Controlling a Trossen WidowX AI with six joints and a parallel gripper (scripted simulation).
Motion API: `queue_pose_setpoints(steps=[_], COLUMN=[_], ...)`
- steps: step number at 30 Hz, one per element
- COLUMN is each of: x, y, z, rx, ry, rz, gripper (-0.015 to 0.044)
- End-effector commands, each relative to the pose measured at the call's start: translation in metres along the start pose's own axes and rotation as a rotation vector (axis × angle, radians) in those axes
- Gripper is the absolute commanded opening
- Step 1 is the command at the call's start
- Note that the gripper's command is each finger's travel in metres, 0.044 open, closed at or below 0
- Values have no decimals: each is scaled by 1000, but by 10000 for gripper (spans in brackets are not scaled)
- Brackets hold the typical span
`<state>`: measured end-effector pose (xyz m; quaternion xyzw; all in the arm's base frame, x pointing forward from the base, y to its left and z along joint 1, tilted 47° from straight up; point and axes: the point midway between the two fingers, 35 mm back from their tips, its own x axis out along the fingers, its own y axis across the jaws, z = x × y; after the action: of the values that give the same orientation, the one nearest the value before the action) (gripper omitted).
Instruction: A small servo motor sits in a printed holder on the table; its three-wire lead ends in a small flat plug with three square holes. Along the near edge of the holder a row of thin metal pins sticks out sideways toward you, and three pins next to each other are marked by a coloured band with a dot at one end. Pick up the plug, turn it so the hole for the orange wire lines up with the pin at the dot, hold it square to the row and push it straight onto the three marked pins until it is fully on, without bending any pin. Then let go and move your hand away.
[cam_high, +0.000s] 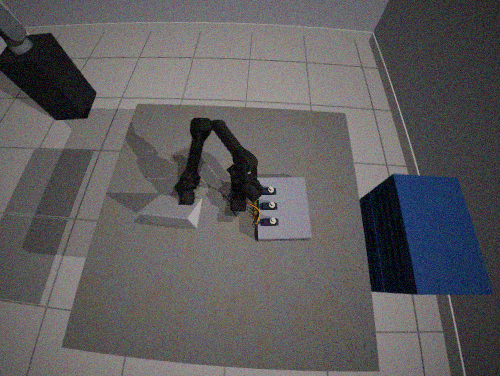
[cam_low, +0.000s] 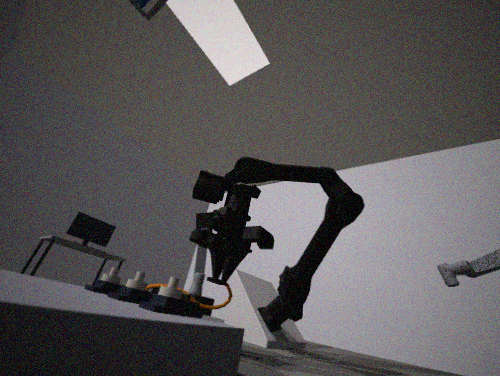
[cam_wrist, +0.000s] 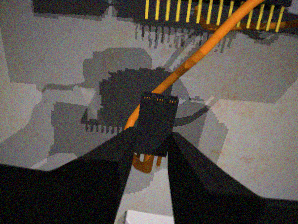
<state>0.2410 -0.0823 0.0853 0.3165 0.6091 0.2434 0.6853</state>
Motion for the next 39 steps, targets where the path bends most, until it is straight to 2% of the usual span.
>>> queue_pose_setpoints(steps=[1,9,22,39], x=[9,38,36,37], y=[2,4,9,5], z=[-2,-4,31,37], rx=[-37,-54,-55,-56], ry=[-1,-1,-2,-2], rz=[-1,1,1,1], gripper=[0,0,0,0])
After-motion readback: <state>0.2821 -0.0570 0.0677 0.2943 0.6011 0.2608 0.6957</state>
